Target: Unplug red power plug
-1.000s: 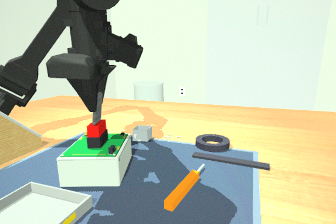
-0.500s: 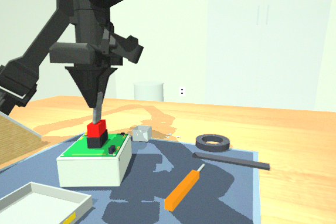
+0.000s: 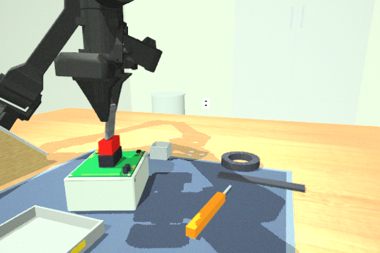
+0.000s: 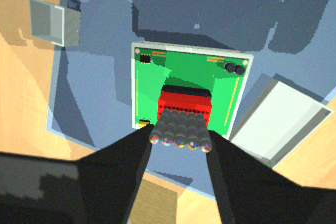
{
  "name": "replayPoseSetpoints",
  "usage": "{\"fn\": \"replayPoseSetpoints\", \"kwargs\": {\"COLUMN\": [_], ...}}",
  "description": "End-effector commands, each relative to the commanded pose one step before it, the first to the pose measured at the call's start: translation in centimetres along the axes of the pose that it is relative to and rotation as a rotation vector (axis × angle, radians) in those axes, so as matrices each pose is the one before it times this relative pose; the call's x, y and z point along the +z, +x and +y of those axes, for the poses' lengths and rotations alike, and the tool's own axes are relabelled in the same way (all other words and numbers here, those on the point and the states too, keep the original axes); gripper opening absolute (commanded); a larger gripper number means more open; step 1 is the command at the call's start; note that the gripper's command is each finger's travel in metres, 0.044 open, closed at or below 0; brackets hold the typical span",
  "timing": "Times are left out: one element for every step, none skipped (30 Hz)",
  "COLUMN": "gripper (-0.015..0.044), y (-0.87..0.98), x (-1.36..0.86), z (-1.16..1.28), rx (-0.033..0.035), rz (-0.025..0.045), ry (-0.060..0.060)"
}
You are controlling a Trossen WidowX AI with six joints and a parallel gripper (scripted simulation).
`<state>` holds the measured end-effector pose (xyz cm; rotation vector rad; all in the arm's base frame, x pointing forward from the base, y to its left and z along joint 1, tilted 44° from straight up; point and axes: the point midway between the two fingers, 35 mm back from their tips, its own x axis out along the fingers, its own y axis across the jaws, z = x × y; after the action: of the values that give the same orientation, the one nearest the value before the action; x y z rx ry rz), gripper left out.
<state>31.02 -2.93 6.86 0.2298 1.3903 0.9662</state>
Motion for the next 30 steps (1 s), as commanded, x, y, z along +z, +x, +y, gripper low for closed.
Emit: {"fn": "replayPoseSetpoints", "kwargs": {"gripper": [0.0, 0.0, 0.0, 0.0, 0.0, 0.0, 0.0, 0.0, 0.0, 0.0, 0.0, 0.0026, 0.0053, 0.0079, 0.0105, 0.0131, 0.0158, 0.0184, 0.021, 0.0236, 0.0251, 0.0251, 0.0251, 0.0251, 0.0251, 0.0251, 0.0251, 0.0251, 0.0251, 0.0251], "y": [-2.505, 0.584, 0.321, 0.32, 0.32, 0.32, 0.32, 0.32, 0.32, 0.321, 0.083, 0.0, 0.0, 0.0, 0.0, 0.0, 0.0, 0.0, 0.0, 0.0, 0.0, 0.0, 0.0, 0.0, 0.0, 0.0, 0.0, 0.166, 0.167, 0.167], "x": [-0.194, -0.001, 0.005, 0.001, 0.001, 0.001, 0.001, 0.001, 0.001, 0.001, 0.001, 0.0, 0.0, 0.0, 0.0, 0.0, 0.0, 0.0, 0.0, 0.0, 0.0, 0.0, 0.0, 0.0, 0.0, 0.0, 0.0, 0.0, 0.001, 0.001], "z": [-0.242, 0.006, -0.001, 0.002, 0.002, 0.002, 0.002, 0.002, 0.002, 0.002, -0.001, 0.0, 0.0, 0.0, 0.0, 0.0, 0.0, 0.0, 0.0, 0.0, 0.0, 0.0, 0.0, 0.0, 0.0, 0.0, 0.0, 0.001, 0.001, 0.001], "rx": [-0.02706, 0.00015, 0.00003, 0.00006, 0.00006, 0.00006, 0.00006, 0.00007, 0.00007, 0.00007, 0.0, 0.0, 0.0, 0.0, 0.0, 0.0, 0.0, 0.0, 0.0, 0.0, 0.0, 0.0, 0.0, 0.0, 0.0, 0.0, 0.0, 0.00004, 0.00004, 0.00004], "rz": [-0.04348, -0.00014, -0.00007, -0.00008, -0.00008, -0.00008, -0.00008, -0.00008, -0.00008, -0.00008, -0.00002, 0.0, 0.0, 0.0, 0.0, 0.0, 0.0, 0.0, 0.0, 0.0, 0.0, 0.0, 0.0, 0.0, 0.0, 0.0, 0.0, -0.00004, -0.00004, -0.00004], "ry": [0.0171, -0.0001, 0.0, 0.0, 0.0, 0.0, 0.0, 0.0, 0.0, 0.0, 0.0, 0.0, 0.0, 0.0, 0.0, 0.0, 0.0, 0.0, 0.0, 0.0, 0.0, 0.0, 0.0, 0.0, 0.0, 0.0, 0.0, 0.0, 0.0, 0.0]}}
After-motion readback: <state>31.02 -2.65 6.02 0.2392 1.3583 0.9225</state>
